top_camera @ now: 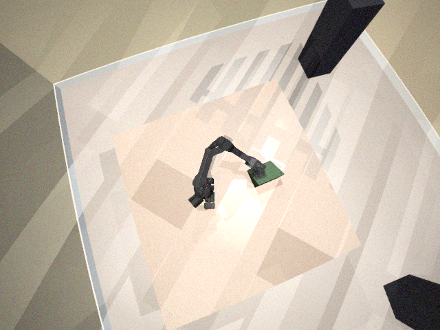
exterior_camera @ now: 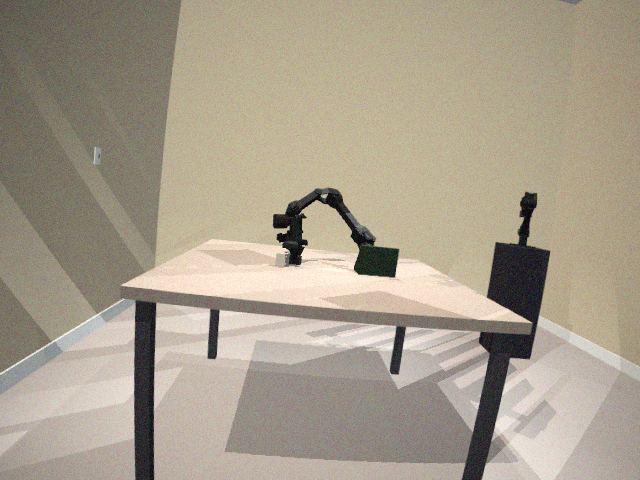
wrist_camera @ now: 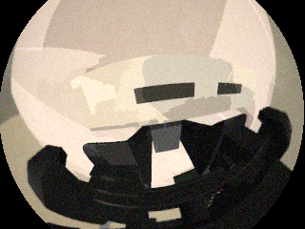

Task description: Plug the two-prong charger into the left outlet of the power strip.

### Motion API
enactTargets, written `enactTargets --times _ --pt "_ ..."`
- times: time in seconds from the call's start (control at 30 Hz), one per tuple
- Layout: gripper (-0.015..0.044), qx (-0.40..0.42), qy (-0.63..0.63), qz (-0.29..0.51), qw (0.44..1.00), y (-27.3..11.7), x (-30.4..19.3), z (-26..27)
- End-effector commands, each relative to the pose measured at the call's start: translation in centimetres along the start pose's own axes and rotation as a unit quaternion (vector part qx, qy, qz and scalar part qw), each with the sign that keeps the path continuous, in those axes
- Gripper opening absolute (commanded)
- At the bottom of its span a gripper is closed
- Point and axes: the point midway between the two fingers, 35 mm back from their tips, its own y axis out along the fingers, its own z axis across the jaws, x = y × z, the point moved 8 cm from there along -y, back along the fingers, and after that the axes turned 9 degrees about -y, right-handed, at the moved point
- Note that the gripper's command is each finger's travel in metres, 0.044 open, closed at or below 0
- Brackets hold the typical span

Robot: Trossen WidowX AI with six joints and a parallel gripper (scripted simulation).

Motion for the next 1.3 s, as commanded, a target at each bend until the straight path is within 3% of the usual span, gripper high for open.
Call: enactTargets --times 0.0,0.37,1.27 --pt "0.0157 0.0 0.001 -0.001 1.0 0.0 0.03 0.02" --pt "0.044 0.0 0.001 -0.001 1.0 0.0 0.03 0.02" --pt "0.044 -0.001 0.006 -0.009 1.0 0.09 -0.88 0.19"
